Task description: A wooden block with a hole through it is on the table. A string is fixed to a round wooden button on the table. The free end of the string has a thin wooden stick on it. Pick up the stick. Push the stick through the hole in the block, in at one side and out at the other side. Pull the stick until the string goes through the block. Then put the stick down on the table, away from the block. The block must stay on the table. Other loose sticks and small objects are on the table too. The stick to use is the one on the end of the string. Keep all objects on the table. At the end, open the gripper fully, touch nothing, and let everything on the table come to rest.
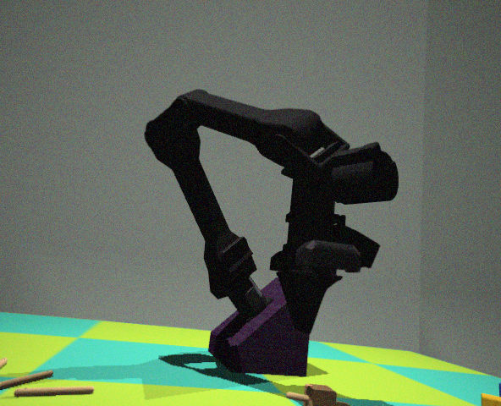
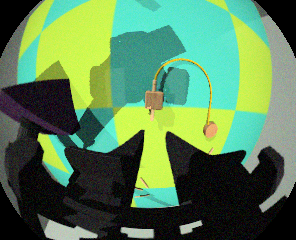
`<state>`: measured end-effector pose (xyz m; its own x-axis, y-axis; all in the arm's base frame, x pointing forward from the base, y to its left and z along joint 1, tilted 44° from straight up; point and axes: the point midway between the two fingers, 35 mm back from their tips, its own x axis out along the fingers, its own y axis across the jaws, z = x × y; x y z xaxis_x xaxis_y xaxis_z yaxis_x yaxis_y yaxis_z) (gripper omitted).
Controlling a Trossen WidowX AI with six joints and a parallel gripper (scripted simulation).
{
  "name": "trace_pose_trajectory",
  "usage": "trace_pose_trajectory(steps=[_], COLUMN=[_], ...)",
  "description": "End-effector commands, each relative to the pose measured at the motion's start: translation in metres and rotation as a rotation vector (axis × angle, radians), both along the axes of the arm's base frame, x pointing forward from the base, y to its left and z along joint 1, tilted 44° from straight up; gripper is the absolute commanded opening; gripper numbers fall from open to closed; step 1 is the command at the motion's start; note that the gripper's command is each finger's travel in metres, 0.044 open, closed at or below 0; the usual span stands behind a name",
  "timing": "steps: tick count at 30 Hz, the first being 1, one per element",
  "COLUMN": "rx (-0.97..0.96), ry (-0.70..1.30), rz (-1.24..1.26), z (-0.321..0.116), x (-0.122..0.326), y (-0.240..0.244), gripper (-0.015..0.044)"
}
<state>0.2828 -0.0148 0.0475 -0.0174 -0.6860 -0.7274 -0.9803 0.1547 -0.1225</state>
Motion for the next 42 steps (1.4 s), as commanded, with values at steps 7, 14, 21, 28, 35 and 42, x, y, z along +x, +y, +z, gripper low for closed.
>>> trace_pose_trajectory(steps=[7, 14, 21, 28, 35, 42], rx=[-0.003, -0.002, -0.002, -0.003, -0.004, -0.006], ry=[0.009, 0.008, 0.008, 0.008, 0.008, 0.008], rz=[0.011, 0.011, 0.011, 0.011, 0.011, 0.011], z=[-0.008, -0.017, -0.025, -0.034, -0.042, -0.05], x=[0.001, 0.002, 0.002, 0.002, 0.001, 0.0], y=[-0.009, -0.016, -0.024, -0.032, -0.041, -0.049], gripper=[0.0121, 0.0121, 0.0121, 0.0121, 0.0121, 0.0121])
